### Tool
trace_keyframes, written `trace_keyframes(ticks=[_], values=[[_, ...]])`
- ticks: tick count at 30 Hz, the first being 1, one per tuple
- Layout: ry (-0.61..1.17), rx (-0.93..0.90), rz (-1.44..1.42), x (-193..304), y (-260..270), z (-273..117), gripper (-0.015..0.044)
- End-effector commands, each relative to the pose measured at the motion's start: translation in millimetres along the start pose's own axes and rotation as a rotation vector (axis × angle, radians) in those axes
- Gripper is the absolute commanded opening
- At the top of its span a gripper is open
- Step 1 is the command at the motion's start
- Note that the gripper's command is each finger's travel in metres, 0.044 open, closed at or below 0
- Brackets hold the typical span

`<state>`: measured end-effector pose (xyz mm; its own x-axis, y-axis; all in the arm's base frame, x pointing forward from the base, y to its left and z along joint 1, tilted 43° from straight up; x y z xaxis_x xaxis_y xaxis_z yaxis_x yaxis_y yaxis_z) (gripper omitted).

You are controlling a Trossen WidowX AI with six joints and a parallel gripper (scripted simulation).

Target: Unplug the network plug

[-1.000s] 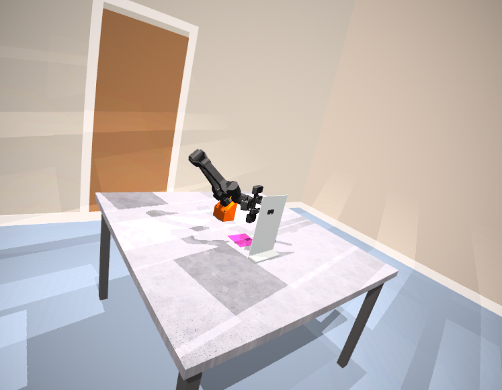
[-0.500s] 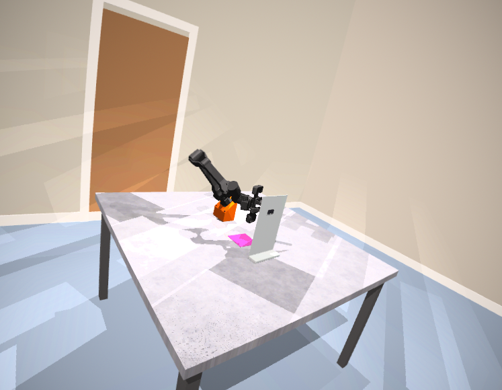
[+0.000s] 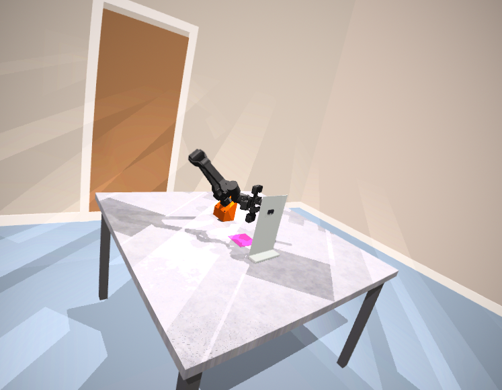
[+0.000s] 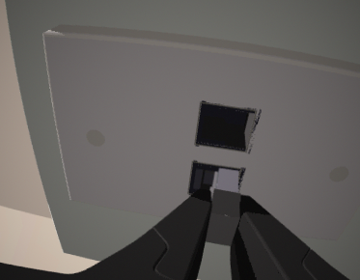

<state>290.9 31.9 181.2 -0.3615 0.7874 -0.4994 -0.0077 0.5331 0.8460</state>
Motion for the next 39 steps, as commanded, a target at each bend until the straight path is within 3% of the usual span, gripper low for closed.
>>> trace_keyframes(ticks=[1,39], values=[[-0.003,0.002,0.004,1.3,-0.9,-4.1,0.0000],[-0.002,0.003,0.004,2.9,-1.2,-22.2,0.0000]])
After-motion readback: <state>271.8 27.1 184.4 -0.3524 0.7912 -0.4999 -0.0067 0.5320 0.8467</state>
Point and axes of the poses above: the point midway between the two fingers, 35 mm back from their tips, its own z axis out along the fingers, its own y axis across the jaws, x = y × z, the point moved 10 cm from there along -z, back along the fingers, and after that the axes turned 12 degrees about z, right-handed, at the moved point
